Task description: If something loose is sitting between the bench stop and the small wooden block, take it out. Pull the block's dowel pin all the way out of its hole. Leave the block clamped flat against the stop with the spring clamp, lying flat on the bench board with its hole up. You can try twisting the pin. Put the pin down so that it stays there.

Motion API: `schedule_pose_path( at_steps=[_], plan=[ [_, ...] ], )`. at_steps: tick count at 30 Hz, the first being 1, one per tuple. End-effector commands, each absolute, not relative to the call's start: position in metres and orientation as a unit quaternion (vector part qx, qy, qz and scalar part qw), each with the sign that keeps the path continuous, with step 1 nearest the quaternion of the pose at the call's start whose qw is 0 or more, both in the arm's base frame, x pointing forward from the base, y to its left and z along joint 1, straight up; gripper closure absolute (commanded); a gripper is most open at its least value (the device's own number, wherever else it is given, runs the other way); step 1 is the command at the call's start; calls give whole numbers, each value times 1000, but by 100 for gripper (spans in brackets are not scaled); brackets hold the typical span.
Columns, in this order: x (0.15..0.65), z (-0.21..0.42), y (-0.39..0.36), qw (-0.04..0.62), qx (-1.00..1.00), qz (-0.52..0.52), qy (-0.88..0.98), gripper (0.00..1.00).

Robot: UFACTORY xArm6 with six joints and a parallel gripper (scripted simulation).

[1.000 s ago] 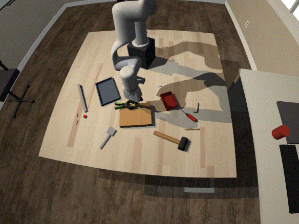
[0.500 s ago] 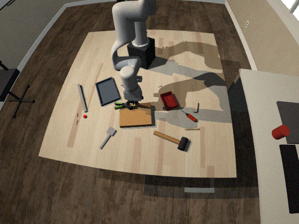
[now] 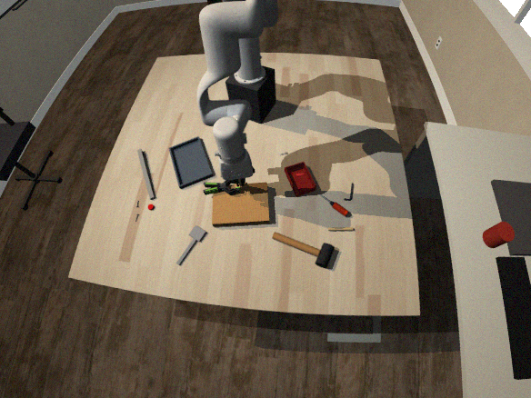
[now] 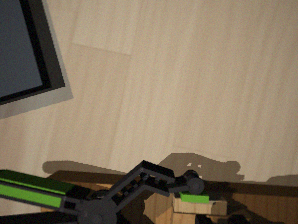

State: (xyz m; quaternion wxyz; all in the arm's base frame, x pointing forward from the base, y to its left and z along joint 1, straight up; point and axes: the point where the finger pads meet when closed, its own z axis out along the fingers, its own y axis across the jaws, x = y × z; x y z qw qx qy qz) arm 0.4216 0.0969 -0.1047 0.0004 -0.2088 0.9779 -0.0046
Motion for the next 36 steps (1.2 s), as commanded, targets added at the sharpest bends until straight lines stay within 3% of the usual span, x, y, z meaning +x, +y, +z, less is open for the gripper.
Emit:
schedule_pose_path(
  at_steps=[1,36],
  plan=[
    [423,-103,97,2,-246,0,969,100],
    [423,-102,97,2,-487,-1,873,100]
  ],
)
